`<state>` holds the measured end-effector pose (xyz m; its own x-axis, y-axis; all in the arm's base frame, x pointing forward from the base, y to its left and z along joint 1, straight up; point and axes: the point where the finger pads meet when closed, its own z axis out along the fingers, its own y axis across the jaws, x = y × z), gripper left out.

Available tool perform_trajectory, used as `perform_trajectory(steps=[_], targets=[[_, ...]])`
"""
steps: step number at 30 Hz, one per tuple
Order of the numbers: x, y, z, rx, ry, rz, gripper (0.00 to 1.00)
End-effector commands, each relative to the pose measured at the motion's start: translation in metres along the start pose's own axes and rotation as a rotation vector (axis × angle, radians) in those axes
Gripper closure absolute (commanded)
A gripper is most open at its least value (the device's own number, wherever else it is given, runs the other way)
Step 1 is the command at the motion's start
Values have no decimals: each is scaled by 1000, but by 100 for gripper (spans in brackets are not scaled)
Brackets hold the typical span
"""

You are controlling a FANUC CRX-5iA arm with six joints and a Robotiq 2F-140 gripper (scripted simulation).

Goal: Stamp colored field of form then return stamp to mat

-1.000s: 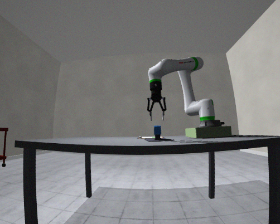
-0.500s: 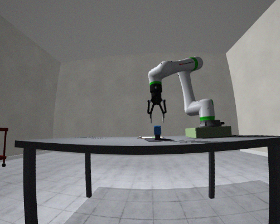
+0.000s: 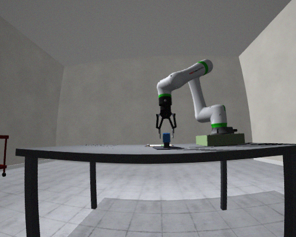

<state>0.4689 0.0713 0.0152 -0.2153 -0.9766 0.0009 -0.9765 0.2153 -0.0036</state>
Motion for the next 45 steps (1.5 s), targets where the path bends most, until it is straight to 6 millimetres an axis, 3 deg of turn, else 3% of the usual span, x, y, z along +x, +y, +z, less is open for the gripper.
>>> perform_trajectory(steps=[1,10,24,25,45], targets=[[0,-1,12,1,0,0,47],[0,-1,24,1,0,0,47],[0,-1,24,1,0,0,47],[0,-1,24,1,0,0,81],[0,-1,24,1,0,0,81]])
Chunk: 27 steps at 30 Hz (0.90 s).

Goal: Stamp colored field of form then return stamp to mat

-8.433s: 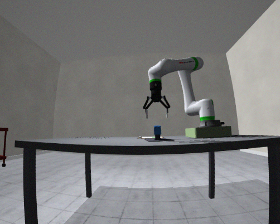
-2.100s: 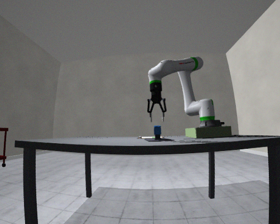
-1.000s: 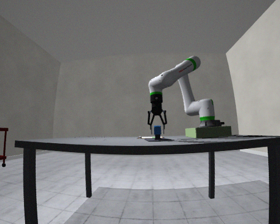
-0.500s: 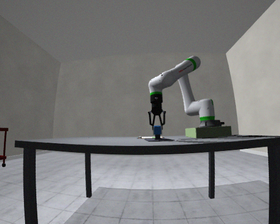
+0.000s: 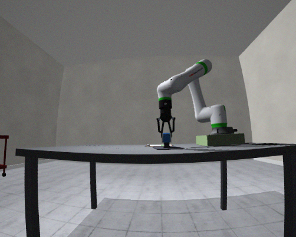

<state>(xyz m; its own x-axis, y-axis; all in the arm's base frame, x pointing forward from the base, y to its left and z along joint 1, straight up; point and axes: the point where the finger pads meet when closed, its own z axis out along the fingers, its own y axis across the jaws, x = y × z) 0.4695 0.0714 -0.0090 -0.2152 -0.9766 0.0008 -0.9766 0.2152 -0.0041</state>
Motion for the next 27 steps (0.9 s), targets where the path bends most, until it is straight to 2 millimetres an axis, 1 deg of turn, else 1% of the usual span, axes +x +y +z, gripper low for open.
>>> perform_trajectory(steps=[1,23,27], targets=[[0,0,0,0,0,0,81],[0,0,0,0,0,0,81],[0,0,-8,0,0,0,81]])
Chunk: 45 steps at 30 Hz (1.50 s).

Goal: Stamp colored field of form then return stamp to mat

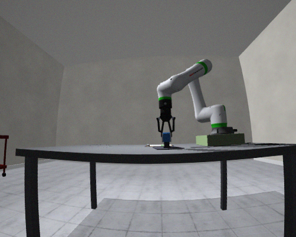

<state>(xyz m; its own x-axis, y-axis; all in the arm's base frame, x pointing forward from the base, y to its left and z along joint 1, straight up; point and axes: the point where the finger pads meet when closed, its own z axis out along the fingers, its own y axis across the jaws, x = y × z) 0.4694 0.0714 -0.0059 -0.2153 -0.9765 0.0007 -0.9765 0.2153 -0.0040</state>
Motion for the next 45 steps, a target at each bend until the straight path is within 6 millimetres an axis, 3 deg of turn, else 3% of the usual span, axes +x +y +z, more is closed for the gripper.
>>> perform_trajectory(steps=[1,10,22,24,27,35,37,38,43,45], targets=[[0,0,-10,0,0,0,81],[0,0,-36,0,0,0,81],[4,-2,-37,0,0,-1,81],[24,-9,-37,0,0,-5,81],[86,-24,-37,0,0,-21,81],[187,-19,-37,1,0,-61,81],[187,-19,-37,1,0,-61,81],[225,-18,-37,1,0,-62,81],[282,-19,-37,1,0,-62,81],[282,-19,-37,1,0,-62,81]])
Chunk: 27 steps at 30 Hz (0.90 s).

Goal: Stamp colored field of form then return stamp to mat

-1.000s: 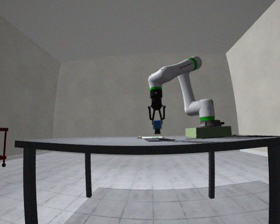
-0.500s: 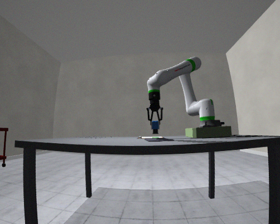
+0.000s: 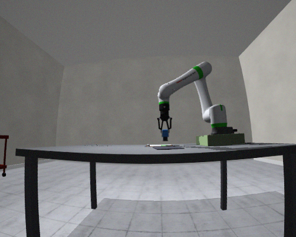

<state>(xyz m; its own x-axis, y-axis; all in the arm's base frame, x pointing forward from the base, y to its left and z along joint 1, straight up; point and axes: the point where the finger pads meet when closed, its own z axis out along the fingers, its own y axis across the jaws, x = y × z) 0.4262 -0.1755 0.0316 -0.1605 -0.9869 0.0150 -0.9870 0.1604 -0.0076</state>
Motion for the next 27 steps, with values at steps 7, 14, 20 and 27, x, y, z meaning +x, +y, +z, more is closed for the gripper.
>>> perform_trajectory(steps=[7,14,20,27], targets=[[61,-13,1,-3,-14,-6,81],[64,-14,1,-3,-14,-6,81],[57,-13,1,-3,-14,-6,81],[32,-8,0,-3,-14,-6,81]])
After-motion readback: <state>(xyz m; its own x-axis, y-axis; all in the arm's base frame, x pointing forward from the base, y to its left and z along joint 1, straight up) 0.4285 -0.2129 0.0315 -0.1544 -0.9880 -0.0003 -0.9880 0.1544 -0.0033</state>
